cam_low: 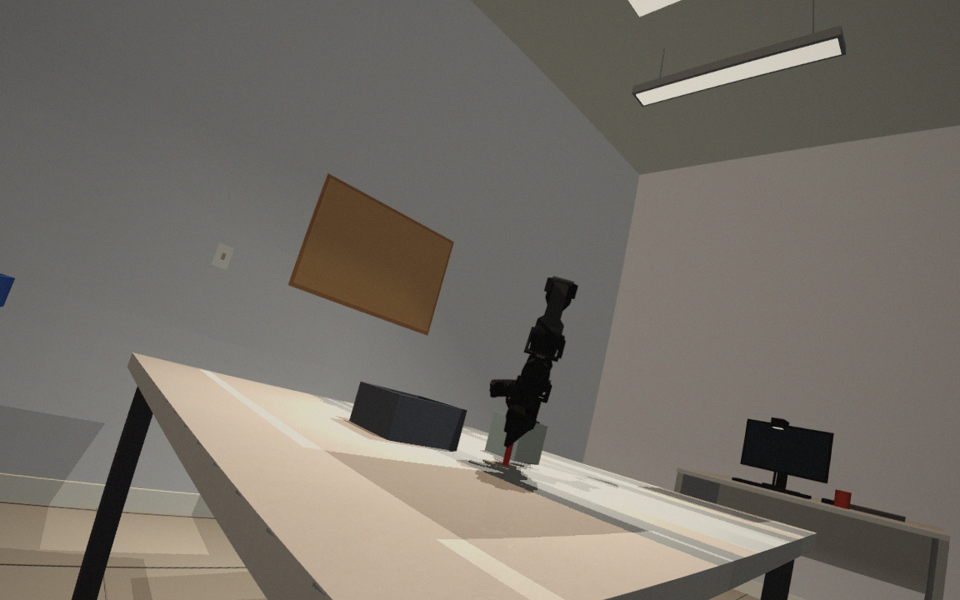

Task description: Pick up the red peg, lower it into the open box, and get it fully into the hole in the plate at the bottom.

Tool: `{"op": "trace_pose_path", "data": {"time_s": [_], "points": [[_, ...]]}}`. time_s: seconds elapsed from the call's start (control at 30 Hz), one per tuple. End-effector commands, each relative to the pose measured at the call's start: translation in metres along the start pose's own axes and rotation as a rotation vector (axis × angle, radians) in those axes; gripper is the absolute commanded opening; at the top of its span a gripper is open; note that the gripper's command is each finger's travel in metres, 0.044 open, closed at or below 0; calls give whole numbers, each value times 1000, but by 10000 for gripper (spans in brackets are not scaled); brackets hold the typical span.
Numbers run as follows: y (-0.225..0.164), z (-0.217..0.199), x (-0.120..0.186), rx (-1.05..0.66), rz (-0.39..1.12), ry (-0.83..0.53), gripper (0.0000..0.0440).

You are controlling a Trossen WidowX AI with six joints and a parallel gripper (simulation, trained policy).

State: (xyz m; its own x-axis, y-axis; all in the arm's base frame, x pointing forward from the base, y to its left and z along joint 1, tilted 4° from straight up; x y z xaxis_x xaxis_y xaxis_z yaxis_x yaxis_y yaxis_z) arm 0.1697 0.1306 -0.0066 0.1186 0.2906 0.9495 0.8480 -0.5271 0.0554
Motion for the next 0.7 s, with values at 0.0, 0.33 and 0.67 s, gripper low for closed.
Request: {"op": "trace_pose_path", "data": {"time_s": [0.0,0.33,0.67], "points": [[-2,3,-15,2,4,10,439],[-7,5,-44,10,26,6,247],[-10,0,-55,14,53,-66,10]]}}
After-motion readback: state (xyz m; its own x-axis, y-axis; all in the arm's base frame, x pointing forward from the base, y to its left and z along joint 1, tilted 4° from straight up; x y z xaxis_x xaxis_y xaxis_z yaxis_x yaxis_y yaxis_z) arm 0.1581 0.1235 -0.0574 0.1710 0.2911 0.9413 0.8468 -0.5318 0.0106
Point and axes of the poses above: the point midway between the two fingers, 35 mm back from their tips, its own x axis back along the fingers, its own z axis across the jaws, y = z × x, the point moved 2 cm from there along x, back along the fingers, and after that the axes turned 6 degrees about x, right-handed, at the moved point
